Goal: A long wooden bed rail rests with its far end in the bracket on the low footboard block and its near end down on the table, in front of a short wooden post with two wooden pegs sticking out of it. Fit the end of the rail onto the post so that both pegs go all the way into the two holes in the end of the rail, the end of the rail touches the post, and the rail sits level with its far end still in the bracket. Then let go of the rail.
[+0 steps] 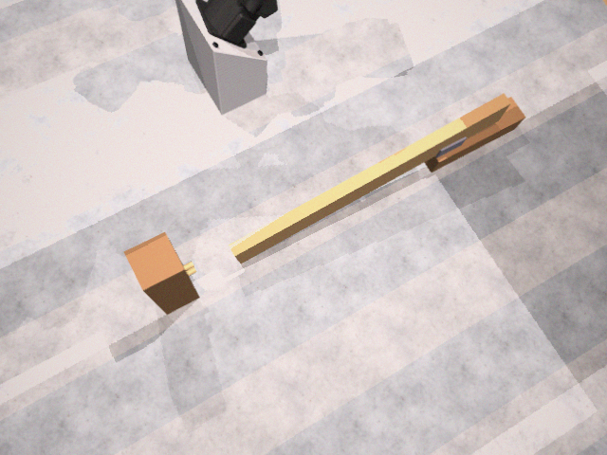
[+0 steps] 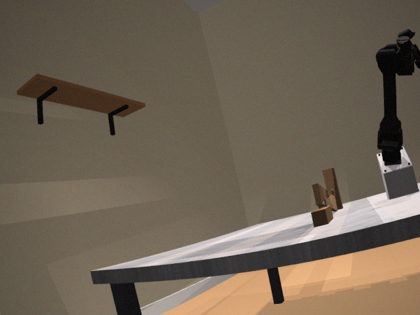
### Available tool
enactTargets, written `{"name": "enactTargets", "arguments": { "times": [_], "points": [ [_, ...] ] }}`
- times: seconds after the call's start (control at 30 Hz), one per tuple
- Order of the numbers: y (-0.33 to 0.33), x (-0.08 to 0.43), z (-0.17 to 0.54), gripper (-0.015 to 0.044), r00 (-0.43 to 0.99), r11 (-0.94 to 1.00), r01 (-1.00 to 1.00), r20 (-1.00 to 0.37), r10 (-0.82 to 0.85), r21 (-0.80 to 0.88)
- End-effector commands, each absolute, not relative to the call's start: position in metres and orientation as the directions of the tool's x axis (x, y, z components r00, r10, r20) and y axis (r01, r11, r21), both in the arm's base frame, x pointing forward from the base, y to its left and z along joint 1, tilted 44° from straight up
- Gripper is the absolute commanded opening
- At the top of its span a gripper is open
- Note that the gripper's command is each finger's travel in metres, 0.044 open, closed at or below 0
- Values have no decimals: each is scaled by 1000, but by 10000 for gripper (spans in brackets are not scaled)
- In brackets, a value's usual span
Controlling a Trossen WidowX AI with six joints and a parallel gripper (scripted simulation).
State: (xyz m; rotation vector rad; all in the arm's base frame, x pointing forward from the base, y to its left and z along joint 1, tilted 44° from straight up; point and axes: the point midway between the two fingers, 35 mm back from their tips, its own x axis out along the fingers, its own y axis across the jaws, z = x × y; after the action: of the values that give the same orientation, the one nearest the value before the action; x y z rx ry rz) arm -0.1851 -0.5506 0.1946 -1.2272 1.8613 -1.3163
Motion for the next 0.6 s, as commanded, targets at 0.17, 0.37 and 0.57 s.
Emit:
{"name": "enactTargets", "arguments": {
  "times": [0.17, 0.37, 0.57],
  "points": [
    [-566, -52, 135, 440, -113, 216, -369, -187, -976, -904],
    [-561, 1, 113, 440, 17, 254, -382, -281, -959, -888],
    [-536, 91, 79, 440, 215, 313, -442, -438, -873, -841]
  ]
}}
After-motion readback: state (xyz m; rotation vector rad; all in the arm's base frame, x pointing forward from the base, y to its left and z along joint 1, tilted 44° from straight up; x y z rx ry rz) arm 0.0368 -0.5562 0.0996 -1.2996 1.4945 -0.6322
